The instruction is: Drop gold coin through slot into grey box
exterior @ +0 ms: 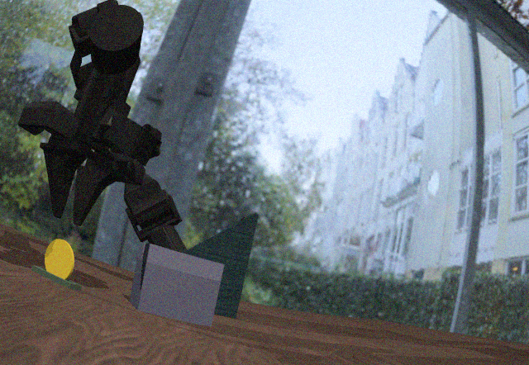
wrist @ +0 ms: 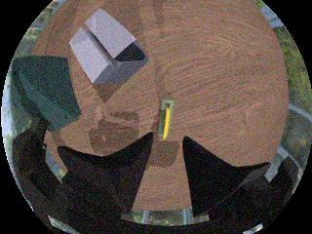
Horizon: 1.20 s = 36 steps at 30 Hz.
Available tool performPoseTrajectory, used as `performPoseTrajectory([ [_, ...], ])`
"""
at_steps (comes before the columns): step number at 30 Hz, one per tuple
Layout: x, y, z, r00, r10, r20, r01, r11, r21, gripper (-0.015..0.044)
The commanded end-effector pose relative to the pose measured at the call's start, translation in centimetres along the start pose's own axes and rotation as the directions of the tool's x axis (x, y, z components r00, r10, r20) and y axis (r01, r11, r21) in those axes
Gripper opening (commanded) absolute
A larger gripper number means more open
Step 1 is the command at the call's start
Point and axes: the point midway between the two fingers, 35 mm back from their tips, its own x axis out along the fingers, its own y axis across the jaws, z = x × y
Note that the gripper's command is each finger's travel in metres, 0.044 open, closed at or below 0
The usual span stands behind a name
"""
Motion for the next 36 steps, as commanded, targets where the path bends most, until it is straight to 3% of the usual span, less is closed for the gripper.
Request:
performPoseTrajectory([
  [1,0.6,0.1,-0.2,1.000,0.002,-0.005,-0.002,1.000,-0.004,0.0161],
  [36,5.9,0.2,-0.3,1.000,0.001,-0.007,-0.001,1.000,-0.004,0.0161],
])
